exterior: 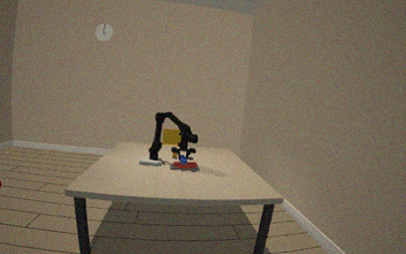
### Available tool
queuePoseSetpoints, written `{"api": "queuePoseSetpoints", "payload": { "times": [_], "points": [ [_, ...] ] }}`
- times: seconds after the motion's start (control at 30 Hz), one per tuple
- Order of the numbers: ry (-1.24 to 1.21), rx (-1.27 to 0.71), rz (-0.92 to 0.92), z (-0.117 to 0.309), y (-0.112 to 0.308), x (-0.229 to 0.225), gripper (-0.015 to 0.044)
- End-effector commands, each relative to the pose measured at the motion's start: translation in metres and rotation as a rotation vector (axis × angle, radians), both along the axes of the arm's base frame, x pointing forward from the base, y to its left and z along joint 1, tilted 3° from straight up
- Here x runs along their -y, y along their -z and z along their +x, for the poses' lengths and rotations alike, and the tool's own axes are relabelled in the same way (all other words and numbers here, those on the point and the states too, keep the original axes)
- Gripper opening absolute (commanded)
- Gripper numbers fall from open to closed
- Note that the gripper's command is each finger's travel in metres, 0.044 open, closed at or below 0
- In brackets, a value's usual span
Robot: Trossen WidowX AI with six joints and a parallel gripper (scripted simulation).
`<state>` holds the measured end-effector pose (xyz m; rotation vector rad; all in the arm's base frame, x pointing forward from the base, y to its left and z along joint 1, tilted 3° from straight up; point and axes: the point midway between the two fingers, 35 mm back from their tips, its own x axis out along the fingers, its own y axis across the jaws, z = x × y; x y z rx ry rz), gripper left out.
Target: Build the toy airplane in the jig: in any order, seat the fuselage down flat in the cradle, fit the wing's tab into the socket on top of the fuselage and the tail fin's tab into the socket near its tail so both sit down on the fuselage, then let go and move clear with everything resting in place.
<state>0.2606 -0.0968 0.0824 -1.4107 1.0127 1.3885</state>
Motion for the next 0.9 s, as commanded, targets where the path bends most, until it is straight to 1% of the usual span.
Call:
{"api": "queuePoseSetpoints", "payload": {
  "times": [0.0,0.03,0.53,0.8,0.87],
  "points": [
    [0.0,0.001,0.0,0.0002,-0.0004,0.0001,0.0078],
    [0.0,0.001,0.0,0.0002,-0.0004,0.0001,0.0051],
    [0.0,0.001,0.0,0.0002,-0.0004,0.0001,0.044],
    [0.0,0.001,0.0,0.0002,-0.0004,0.0001,0.044],
    [0.0,0.001,0.0,0.0011,-0.0097,0.001,0.044]
  ]
}}
